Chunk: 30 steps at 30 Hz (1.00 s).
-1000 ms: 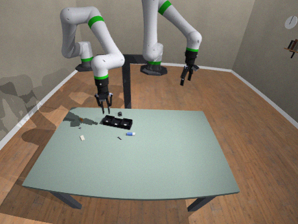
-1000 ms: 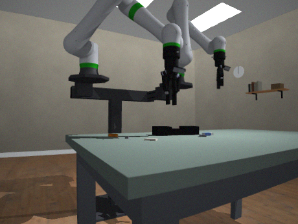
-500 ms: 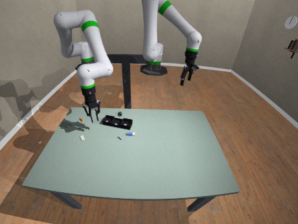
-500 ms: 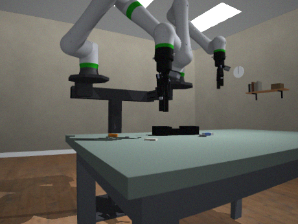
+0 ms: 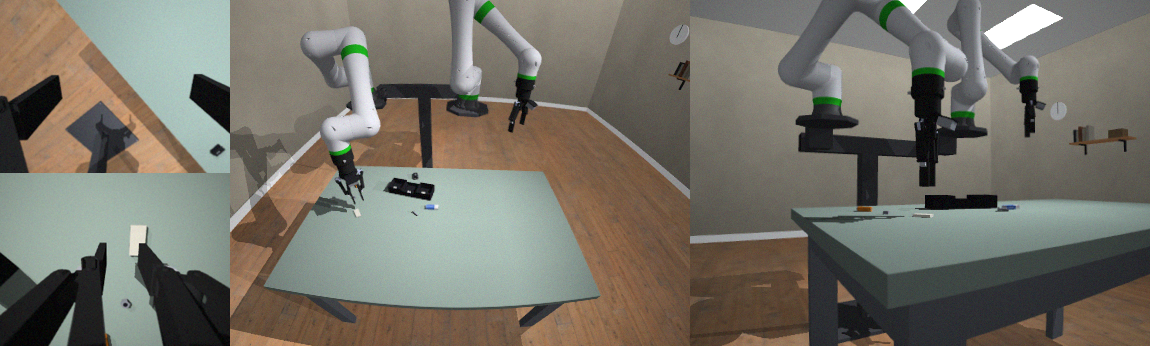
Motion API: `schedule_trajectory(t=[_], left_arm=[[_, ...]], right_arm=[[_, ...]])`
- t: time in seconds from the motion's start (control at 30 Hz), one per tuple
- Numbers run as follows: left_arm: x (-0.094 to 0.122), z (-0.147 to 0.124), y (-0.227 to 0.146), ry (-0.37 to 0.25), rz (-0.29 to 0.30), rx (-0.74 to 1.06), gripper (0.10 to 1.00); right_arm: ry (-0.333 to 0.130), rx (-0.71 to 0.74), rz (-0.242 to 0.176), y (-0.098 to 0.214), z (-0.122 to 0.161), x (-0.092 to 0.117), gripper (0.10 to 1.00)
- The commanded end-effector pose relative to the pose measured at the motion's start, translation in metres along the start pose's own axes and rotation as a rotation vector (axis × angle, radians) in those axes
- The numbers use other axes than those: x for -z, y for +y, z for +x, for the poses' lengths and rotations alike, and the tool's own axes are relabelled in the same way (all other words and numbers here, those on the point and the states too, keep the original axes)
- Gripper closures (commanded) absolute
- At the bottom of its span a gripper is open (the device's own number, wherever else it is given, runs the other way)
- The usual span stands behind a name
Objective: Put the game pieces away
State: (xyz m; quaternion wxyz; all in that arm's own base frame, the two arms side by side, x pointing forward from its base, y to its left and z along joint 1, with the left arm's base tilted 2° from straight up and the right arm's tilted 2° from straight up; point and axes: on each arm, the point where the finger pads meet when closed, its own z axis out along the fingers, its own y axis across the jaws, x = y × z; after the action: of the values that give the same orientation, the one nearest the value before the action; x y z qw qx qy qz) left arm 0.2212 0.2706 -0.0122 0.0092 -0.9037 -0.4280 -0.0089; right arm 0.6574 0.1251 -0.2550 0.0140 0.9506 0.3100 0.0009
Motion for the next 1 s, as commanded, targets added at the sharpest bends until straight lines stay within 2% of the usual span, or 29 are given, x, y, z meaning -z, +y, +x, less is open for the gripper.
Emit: schedule_trajectory(t=[0.0,0.13,0.97], left_arm=[[0.0005,0.0007,0.0000,0.001,0.000,0.000,0.098],[0.0005,0.0007,0.0000,0.001,0.000,0.000,0.098],[0.0005,0.0007,0.0000,0.001,0.000,0.000,0.098]], right_arm=[[0.001,0.001,0.001,0.0271,0.0005,-0.0093,0.777],[0.001,0.001,0.001,0.0339,0.0006,-0.0103,0.777],[0.001,0.000,0.001,0.0299,0.0005,-0.0103,0.777]])
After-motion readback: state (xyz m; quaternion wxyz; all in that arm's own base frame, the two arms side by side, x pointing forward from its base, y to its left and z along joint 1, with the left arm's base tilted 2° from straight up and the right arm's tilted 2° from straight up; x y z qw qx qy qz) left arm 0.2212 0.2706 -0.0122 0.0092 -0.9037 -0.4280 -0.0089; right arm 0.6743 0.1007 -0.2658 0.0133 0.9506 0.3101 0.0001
